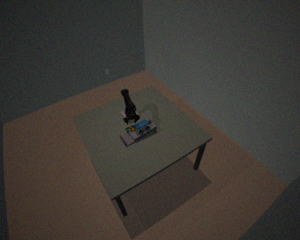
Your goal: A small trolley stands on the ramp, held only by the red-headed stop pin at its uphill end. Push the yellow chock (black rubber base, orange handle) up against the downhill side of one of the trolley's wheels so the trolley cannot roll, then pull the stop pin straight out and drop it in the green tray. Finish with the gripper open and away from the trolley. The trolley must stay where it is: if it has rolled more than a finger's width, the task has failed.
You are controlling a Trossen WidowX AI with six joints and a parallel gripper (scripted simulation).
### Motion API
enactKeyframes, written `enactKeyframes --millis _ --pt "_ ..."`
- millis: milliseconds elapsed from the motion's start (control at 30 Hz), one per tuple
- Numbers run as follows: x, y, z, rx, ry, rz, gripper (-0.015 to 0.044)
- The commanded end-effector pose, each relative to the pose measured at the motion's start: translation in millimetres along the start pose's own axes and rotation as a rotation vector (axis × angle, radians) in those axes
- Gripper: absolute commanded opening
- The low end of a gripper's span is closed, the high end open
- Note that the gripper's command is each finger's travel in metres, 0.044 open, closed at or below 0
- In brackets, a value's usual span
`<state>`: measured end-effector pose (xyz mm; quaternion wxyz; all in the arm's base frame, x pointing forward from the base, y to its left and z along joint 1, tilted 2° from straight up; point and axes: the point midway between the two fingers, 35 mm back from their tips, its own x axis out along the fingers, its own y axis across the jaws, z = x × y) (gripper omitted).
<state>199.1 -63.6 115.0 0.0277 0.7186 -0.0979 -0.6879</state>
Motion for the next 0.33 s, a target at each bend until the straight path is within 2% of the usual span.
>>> enactKeyframes --millis 0,300 --pt "-13.6 3.6 -1.1 0.006 0.005 0.006 0.0440" --pt "-17.6 3.8 -1.4 0.004 0.005 0.001 0.0440"
